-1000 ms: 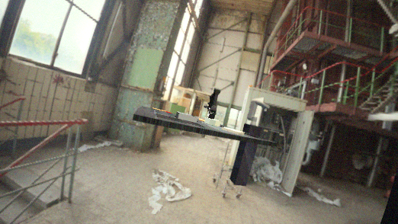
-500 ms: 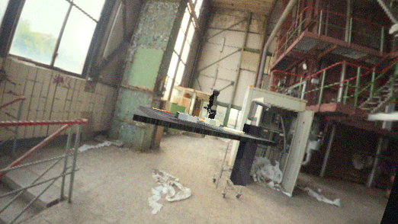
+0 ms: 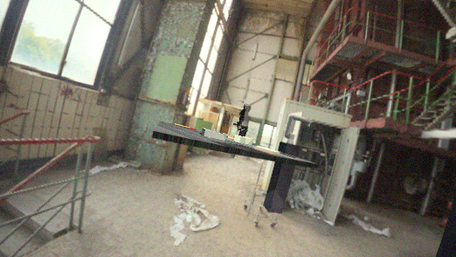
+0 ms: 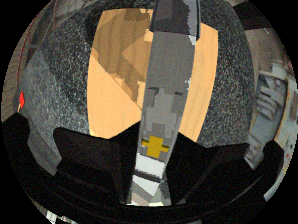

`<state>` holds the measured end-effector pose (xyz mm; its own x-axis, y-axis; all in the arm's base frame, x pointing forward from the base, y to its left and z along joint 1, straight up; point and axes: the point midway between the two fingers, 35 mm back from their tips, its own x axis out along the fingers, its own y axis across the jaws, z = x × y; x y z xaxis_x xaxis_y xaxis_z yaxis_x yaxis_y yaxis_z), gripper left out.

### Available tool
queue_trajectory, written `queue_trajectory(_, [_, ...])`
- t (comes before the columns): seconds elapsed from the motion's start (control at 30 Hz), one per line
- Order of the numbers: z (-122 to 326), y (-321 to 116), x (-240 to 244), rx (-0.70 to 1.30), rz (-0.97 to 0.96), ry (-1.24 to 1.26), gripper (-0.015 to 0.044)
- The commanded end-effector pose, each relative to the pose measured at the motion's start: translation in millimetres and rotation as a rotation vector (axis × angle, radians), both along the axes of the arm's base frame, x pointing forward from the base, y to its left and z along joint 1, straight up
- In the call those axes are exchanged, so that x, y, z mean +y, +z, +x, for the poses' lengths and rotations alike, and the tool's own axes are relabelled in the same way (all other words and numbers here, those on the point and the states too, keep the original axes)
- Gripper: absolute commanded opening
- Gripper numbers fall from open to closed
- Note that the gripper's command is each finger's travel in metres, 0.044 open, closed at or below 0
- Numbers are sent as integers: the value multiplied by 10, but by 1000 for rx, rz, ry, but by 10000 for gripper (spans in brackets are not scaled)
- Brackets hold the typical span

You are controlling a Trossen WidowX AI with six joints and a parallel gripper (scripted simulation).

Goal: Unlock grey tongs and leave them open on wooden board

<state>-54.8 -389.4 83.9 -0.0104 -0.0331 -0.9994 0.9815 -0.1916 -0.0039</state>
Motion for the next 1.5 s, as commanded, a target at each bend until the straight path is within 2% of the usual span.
queue_trajectory(0.0, [4,41,-15,-5,-5,-4,-150])
queue_trajectory(1.47, [1,-598,-37,-5,-5,-4,-150])
